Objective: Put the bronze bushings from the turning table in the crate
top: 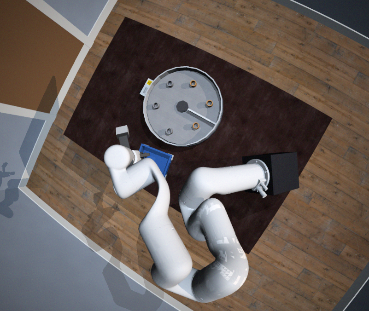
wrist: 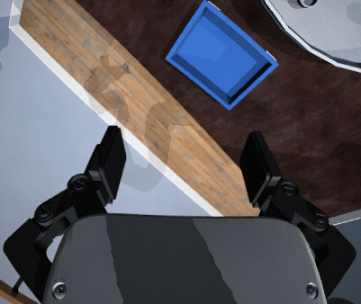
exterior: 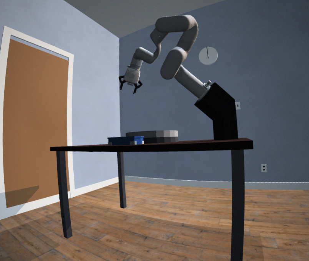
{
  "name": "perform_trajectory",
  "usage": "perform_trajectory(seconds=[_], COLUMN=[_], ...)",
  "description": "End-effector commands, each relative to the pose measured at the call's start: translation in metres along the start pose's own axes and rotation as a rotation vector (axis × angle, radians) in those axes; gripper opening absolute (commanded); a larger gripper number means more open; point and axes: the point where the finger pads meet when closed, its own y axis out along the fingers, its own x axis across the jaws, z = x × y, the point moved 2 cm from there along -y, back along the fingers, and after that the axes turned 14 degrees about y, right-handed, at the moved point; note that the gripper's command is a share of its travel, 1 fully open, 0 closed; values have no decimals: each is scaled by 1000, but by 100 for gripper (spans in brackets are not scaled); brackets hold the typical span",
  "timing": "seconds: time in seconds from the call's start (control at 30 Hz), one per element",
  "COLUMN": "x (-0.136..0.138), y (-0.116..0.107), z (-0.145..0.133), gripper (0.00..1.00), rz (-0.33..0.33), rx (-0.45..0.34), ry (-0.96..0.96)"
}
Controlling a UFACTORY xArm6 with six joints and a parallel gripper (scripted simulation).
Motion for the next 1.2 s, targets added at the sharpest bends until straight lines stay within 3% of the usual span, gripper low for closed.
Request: perform_trajectory(seconds=[0.0, 0.6, 1.03, 1.1, 1.17], x=[-1, 0, 56, 56, 76], y=[-1, 0, 39, 39, 47], z=[0, 1, 81, 81, 101], gripper=[100, 100, 100, 100, 100], rz=[2, 0, -94, -94, -114], rx=[1, 1, 54, 54, 74], ry=[-2, 5, 456, 456, 580])
